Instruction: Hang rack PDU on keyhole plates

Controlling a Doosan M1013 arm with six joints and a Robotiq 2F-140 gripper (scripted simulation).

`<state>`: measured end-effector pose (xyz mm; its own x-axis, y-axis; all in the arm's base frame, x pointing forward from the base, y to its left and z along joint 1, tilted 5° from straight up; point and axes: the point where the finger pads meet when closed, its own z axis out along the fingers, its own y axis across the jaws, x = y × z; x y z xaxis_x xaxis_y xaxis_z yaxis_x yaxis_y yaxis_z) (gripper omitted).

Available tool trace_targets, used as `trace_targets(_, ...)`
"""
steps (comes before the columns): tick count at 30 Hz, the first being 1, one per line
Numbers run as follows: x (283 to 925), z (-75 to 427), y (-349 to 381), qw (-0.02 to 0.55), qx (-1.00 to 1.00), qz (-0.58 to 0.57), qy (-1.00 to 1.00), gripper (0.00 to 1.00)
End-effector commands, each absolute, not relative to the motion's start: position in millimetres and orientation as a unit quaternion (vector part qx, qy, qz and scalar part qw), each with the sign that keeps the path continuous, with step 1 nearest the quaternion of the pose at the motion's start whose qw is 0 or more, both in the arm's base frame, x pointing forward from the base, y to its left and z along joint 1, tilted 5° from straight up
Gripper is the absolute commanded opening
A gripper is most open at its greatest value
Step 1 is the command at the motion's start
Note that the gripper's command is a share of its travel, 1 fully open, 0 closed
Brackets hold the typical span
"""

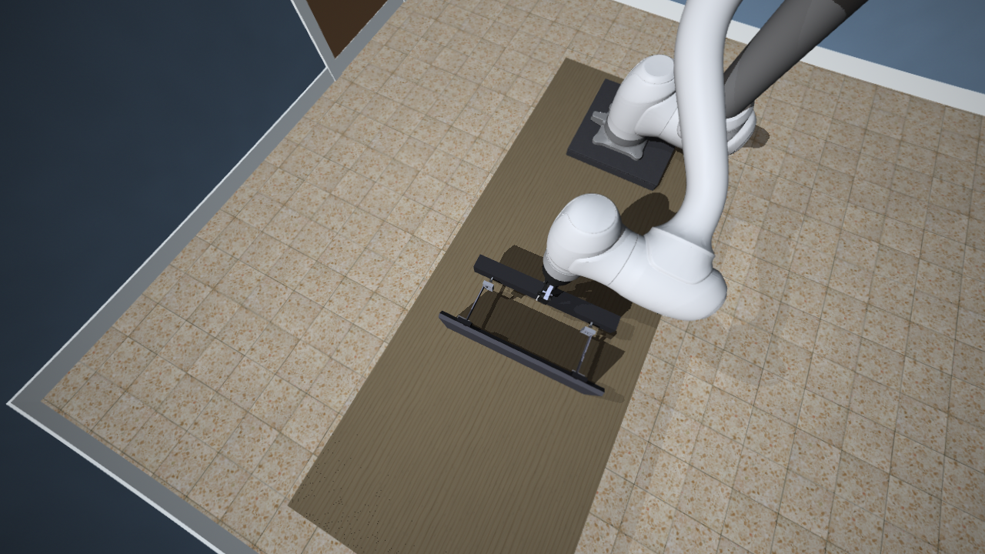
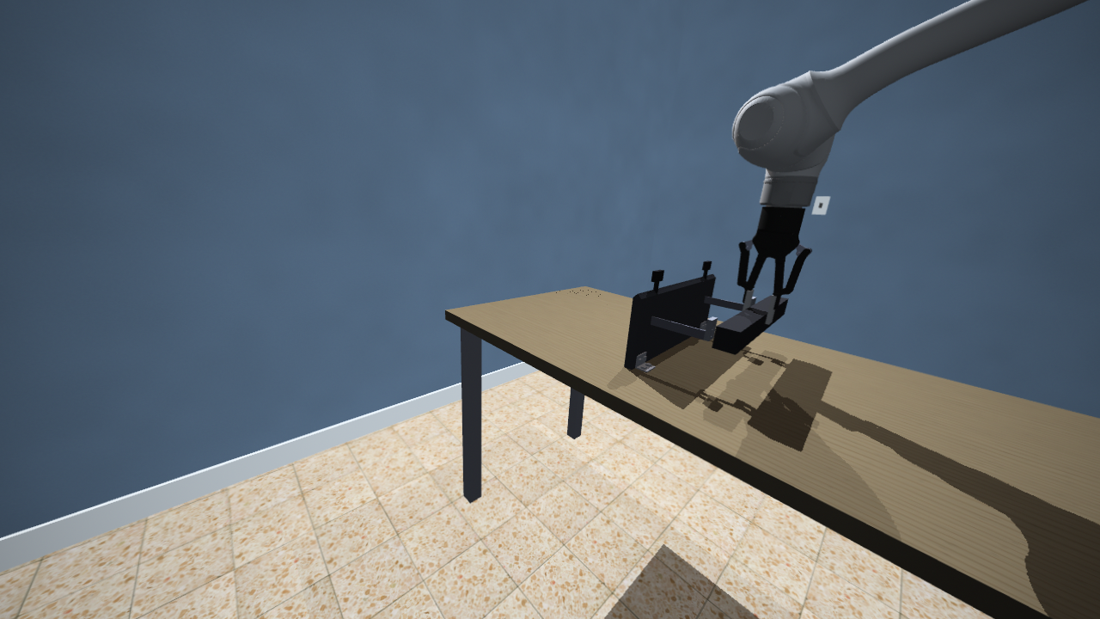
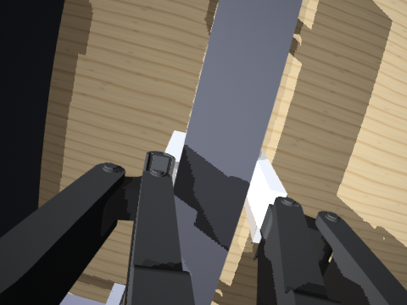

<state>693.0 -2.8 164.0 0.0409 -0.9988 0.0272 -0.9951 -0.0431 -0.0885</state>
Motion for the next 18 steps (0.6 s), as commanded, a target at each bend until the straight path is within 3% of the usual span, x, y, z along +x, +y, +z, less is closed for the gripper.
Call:
trace_targets(1,690.4,164.6,-3.8,0.025,-0.720,-0.040,0.693,0.00)
trace_targets(18,699.3,165.3,-3.6,0.025,-0.720,-0.040,0.692,0.00)
